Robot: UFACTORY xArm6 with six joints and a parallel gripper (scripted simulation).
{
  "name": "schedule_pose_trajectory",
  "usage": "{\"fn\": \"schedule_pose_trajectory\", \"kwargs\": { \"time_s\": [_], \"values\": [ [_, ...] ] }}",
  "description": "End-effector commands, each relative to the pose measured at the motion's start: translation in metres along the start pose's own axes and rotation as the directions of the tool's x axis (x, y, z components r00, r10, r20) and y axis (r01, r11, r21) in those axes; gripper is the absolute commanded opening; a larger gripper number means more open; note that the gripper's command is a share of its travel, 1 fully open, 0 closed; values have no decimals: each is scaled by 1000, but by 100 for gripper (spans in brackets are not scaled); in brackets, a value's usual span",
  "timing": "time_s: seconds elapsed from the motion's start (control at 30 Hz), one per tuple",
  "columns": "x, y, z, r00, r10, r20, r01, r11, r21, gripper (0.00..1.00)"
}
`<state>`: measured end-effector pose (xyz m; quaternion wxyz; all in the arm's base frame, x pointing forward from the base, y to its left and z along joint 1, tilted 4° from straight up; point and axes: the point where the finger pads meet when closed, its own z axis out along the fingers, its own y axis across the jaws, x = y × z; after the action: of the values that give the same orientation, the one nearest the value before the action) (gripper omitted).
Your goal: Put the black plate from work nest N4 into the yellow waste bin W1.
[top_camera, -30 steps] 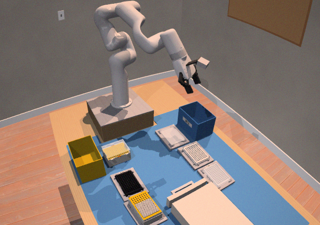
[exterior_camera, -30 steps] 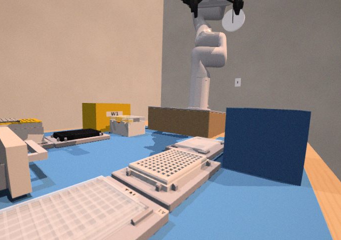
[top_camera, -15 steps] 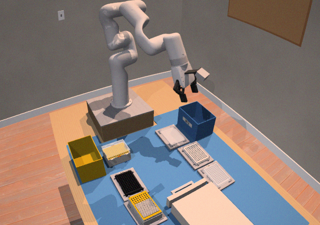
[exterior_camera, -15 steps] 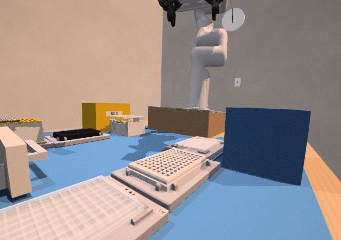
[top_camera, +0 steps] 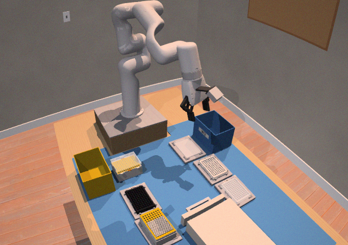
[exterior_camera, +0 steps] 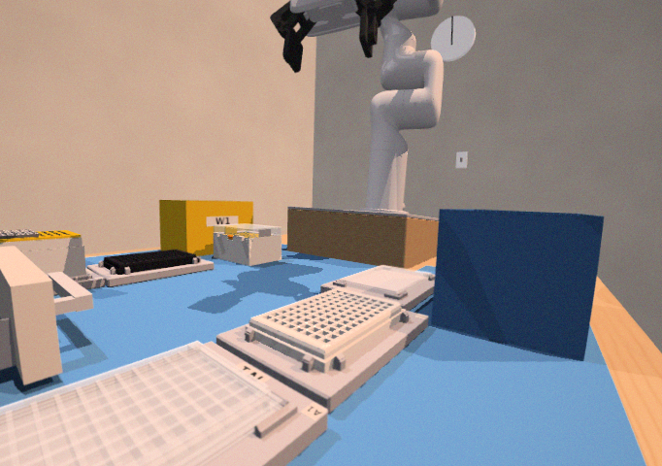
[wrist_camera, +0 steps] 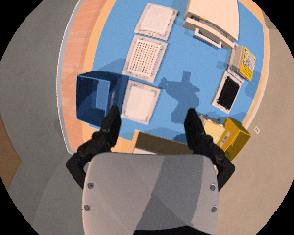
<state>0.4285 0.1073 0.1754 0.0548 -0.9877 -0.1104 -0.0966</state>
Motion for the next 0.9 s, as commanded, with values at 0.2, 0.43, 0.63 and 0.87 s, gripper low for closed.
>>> {"fn": "schedule_pose_trajectory", "kwargs": {
  "time_s": [0.2,0.43,0.63,0.87],
  "values": [
    [0,37,9,992,88,85,-85,996,-38,100],
    [-6,71,17,971,175,163,-165,983,-76,100],
    [-11,92,22,963,199,184,-186,979,-87,100],
    [-18,115,27,935,264,238,-242,963,-119,100]
  ]
}}
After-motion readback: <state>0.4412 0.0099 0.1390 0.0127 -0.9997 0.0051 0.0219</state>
